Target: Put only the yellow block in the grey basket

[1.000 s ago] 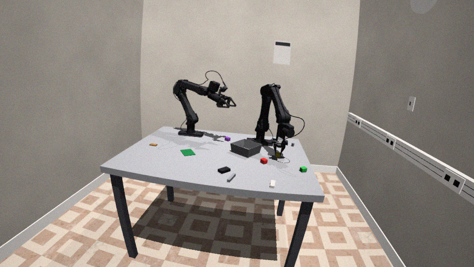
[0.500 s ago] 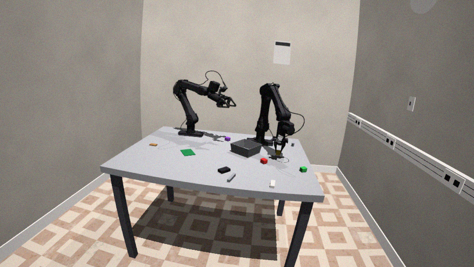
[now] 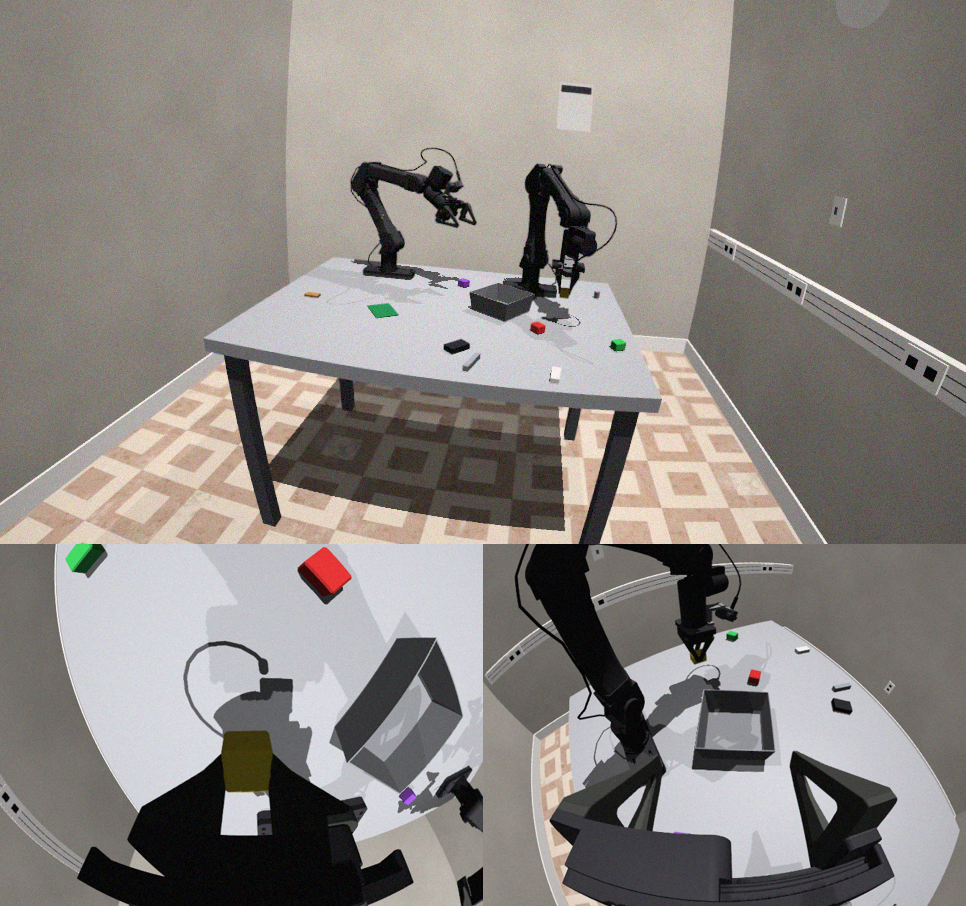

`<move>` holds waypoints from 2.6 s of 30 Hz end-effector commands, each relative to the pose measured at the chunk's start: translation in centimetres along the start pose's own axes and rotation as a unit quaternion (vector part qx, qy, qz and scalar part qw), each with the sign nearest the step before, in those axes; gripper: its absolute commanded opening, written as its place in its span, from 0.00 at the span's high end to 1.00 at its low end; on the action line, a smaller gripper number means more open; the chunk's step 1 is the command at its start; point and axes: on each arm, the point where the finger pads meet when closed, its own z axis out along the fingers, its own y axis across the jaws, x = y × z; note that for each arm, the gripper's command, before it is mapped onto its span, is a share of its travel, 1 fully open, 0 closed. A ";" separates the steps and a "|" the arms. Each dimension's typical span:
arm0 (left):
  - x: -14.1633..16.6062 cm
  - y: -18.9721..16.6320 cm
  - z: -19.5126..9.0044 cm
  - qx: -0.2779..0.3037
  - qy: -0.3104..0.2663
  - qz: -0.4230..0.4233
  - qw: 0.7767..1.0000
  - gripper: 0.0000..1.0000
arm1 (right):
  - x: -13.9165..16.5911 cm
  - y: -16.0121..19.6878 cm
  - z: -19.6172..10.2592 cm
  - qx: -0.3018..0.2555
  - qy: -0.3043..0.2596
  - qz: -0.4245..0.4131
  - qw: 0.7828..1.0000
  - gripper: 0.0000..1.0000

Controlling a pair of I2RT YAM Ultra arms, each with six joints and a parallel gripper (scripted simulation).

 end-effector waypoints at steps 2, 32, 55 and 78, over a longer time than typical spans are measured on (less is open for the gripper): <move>-0.3 -4.7 -2.6 -0.007 -0.014 -0.034 0.999 0.76 | -1.2 -0.8 -1.8 0.062 0.021 0.026 0.998 0.00; -0.2 -20.0 -2.5 0.000 -0.016 0.027 0.999 0.76 | -2.1 0.0 -2.4 0.060 0.017 0.024 0.998 0.00; -0.1 -19.8 6.7 -0.003 -0.007 0.025 1.000 0.76 | -2.1 -0.1 -2.4 0.057 0.014 0.025 0.998 0.00; -0.2 -19.7 7.1 -0.002 -0.011 0.024 1.000 0.76 | -2.1 -0.1 -2.4 0.057 0.014 0.025 0.998 0.00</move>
